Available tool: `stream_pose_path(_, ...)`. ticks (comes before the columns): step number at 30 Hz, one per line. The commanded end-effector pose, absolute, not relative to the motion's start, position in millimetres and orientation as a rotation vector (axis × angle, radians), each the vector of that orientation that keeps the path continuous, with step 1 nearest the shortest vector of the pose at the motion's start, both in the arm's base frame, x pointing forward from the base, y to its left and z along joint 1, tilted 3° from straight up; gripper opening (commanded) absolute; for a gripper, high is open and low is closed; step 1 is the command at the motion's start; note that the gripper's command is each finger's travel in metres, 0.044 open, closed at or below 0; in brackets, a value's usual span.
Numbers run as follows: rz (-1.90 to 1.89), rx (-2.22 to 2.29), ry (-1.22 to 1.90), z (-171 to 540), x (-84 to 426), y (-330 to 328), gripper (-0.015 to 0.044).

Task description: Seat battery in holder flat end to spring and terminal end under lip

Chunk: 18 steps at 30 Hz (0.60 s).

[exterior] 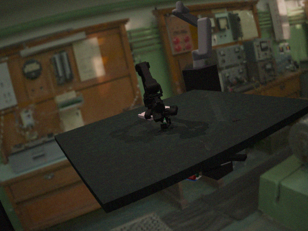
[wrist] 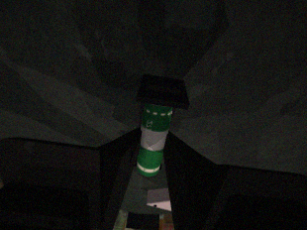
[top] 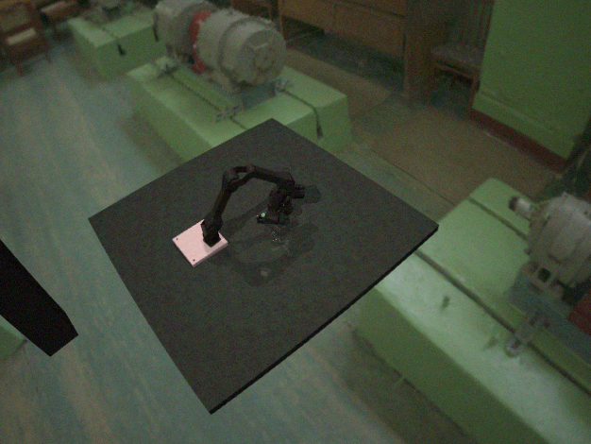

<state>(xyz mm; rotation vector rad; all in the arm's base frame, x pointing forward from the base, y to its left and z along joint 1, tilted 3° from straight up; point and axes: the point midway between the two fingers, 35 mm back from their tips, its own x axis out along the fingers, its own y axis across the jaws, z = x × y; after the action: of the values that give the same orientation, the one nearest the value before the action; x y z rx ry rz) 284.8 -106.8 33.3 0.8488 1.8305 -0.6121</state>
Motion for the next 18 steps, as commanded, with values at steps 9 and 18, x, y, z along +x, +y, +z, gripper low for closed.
stream_pose_path(9,-0.643,0.802,1.758,30.8,284.5,-106.8,0.0076)
stream_pose_path(18,-0.66,0.775,1.712,29.3,283.3,-105.1,0.0076)
